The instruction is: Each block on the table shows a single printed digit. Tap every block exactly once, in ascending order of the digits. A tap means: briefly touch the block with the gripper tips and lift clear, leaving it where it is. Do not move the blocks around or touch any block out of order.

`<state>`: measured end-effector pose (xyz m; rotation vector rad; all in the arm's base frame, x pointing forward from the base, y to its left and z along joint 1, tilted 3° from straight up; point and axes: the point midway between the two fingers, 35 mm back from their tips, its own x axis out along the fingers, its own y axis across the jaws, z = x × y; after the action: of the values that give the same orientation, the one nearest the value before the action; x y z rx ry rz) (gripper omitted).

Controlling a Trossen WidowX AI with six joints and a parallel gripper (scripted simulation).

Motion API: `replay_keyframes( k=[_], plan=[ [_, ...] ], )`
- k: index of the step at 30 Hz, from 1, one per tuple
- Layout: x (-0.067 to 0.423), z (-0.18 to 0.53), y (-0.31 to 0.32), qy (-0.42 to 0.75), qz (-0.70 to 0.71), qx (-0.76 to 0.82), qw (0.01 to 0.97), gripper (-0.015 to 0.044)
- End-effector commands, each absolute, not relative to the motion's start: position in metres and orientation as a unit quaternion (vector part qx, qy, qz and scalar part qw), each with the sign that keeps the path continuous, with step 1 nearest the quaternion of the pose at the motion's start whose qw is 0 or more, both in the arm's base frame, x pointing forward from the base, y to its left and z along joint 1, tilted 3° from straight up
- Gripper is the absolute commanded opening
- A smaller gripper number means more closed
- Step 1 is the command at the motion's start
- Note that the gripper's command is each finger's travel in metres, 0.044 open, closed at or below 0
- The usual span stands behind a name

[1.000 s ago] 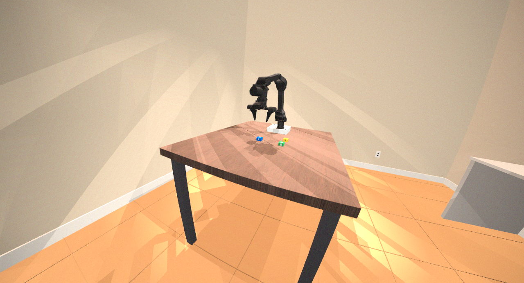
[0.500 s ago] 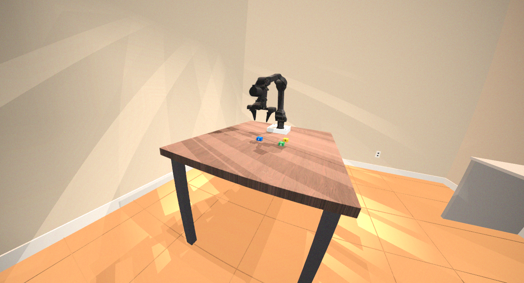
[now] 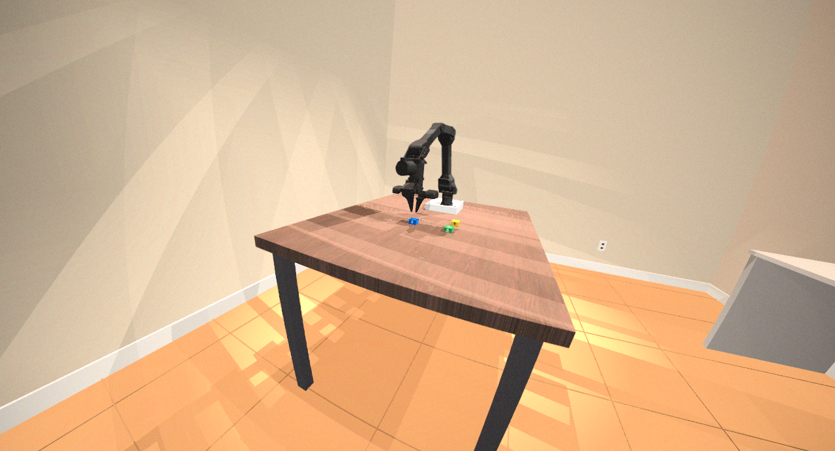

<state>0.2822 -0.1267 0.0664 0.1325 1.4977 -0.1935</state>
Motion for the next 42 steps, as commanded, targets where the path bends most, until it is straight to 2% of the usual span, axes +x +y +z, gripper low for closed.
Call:
replay_keyframes(
  k=[1,37,42],
  plan=[
    [0.282,0.064,-0.126,0.678,-0.084,0.058,0.728,0.002],
    [0.284,0.034,-0.127,0.678,-0.084,0.058,0.728,0.002],
    [0.282,0.064,-0.126,0.678,-0.084,0.058,0.728,0.002]
  ],
)
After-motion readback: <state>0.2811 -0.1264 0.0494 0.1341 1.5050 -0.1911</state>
